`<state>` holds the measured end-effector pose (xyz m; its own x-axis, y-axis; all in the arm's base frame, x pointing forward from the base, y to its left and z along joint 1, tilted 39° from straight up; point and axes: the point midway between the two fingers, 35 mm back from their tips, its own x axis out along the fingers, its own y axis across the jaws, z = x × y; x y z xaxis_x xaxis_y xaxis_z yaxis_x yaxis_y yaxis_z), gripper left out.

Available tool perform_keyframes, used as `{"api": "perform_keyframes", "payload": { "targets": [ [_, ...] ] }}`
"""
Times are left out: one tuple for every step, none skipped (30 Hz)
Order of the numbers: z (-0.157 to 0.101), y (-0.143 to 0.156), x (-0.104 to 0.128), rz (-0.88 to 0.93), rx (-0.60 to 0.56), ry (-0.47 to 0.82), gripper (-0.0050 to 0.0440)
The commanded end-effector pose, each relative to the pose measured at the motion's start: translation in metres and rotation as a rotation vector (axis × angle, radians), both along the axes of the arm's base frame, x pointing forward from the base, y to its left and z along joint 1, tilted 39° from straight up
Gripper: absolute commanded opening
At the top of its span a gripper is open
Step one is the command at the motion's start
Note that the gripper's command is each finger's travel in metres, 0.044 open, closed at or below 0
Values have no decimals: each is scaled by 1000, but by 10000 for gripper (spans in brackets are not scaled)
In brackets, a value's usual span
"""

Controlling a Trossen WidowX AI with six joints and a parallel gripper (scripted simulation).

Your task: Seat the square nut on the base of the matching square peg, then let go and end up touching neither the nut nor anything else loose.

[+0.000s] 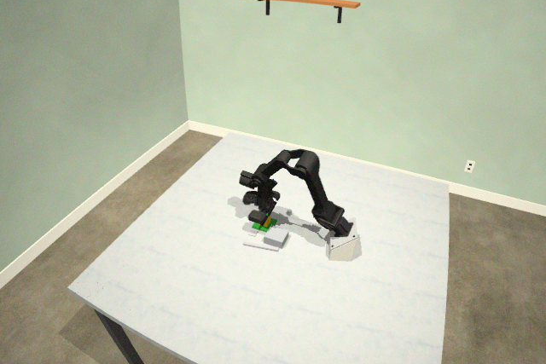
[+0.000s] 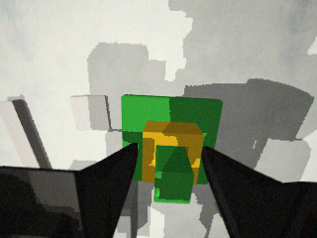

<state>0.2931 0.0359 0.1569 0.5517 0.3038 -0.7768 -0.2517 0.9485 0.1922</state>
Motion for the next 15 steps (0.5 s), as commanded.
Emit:
{"api": "perform_keyframes", "payload": {
  "targets": [
    [0, 0, 0, 1, 0, 0, 260],
    [0, 0, 0, 1, 0, 0, 260],
    [0, 0, 0, 1, 0, 0, 260],
    [0, 0, 0, 1, 0, 0, 260],
    [0, 0, 0, 1, 0, 0, 260],
    [0, 0, 0, 1, 0, 0, 260],
    [0, 0, 0, 1, 0, 0, 260],
    [0, 0, 0, 1, 0, 0, 260],
    [0, 0, 0, 1, 0, 0, 260],
    [0, 0, 0, 1, 0, 0, 260],
    [0, 0, 0, 1, 0, 0, 260],
    [2, -1, -1, 1, 0, 0, 260],
    [10, -5, -4, 1, -1, 1, 260],
    [22, -11, -11, 1, -2, 2, 260],
    [37, -18, -19, 1, -3, 0, 260]
  ]
}}
